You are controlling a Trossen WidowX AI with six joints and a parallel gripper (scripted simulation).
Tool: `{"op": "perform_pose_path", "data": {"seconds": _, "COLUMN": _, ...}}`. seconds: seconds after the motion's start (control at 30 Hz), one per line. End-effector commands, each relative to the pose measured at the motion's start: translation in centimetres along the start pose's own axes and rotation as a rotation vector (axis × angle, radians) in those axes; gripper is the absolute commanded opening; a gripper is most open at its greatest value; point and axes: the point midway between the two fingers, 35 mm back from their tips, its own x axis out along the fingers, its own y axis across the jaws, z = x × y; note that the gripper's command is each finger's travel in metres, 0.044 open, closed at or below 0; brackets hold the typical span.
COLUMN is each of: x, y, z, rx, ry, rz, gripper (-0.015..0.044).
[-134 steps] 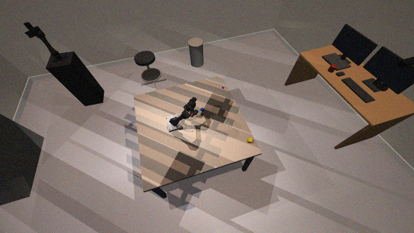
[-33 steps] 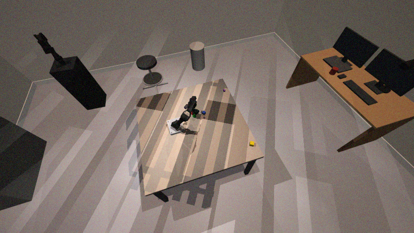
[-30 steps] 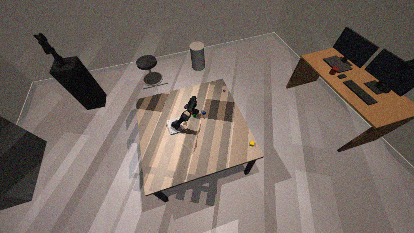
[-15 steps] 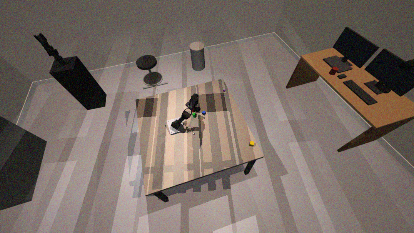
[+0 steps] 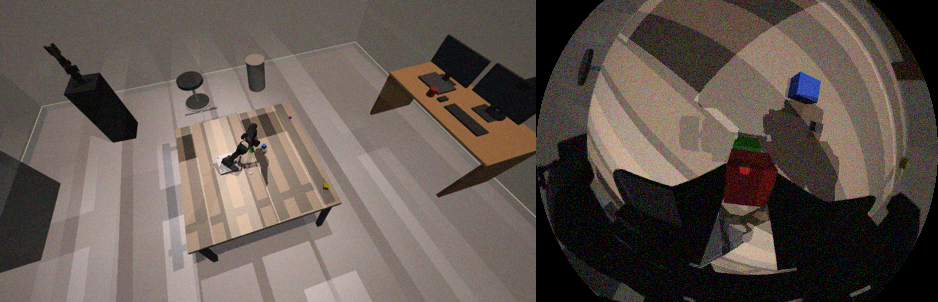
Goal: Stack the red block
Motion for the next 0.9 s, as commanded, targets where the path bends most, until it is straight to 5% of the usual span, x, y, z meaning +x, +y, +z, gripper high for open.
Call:
{"op": "perform_pose_path", "data": {"seconds": 0.0, "x": 2.24, "y": 0.02, "z": -0.36, "rx": -0.009, "ry": 0.018, "rz": -0.005, "gripper": 0.0000}}
{"op": "perform_pose_path", "data": {"seconds": 0.87, "x": 2.66, "y": 0.02, "z": -0.39, "rx": -0.009, "ry": 0.018, "rz": -0.005, "gripper": 0.0000}}
